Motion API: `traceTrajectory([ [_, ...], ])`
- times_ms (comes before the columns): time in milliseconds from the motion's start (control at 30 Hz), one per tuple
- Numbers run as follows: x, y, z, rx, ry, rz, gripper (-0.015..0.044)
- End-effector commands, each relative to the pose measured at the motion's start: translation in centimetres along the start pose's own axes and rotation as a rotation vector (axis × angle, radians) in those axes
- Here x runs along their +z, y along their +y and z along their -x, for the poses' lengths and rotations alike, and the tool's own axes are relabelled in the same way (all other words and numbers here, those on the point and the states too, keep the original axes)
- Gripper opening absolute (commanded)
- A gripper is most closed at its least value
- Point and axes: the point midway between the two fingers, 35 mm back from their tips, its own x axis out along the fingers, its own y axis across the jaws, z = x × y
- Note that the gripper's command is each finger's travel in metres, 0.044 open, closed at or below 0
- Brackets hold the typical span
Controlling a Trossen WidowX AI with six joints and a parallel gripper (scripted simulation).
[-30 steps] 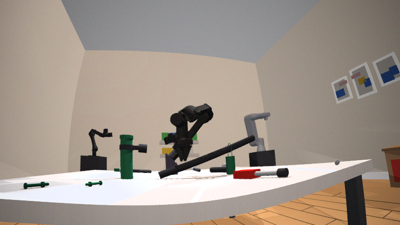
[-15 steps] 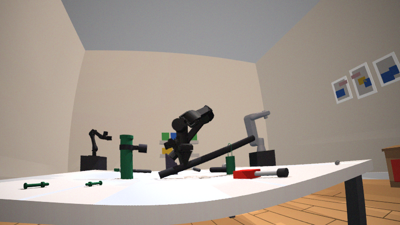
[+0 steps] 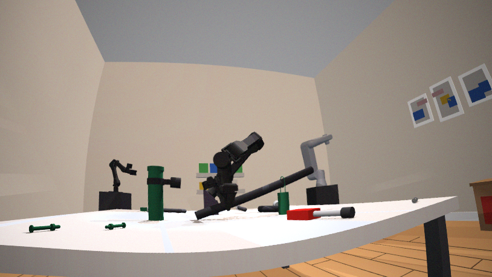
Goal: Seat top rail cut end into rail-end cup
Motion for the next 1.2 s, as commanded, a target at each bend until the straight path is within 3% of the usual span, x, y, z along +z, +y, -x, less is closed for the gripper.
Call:
traceTrajectory([
  [0,0.0,-0.2,-0.3,-0.004,0.005,-0.007,0.0387],
  [267,0.0,-0.2,-0.3,-0.004,0.005,-0.007,0.0177],
  [533,0.0,-0.2,-0.3,-0.004,0.005,-0.007,0.0124],
  [700,0.0,-0.3,0.2,-0.004,0.005,-0.007,0.0],
  [867,0.7,-0.1,1.7,-0.002,-0.06,-0.006,0.0],
  [1167,2.9,-0.5,8.0,-0.01,-0.307,-0.014,0.0],
])
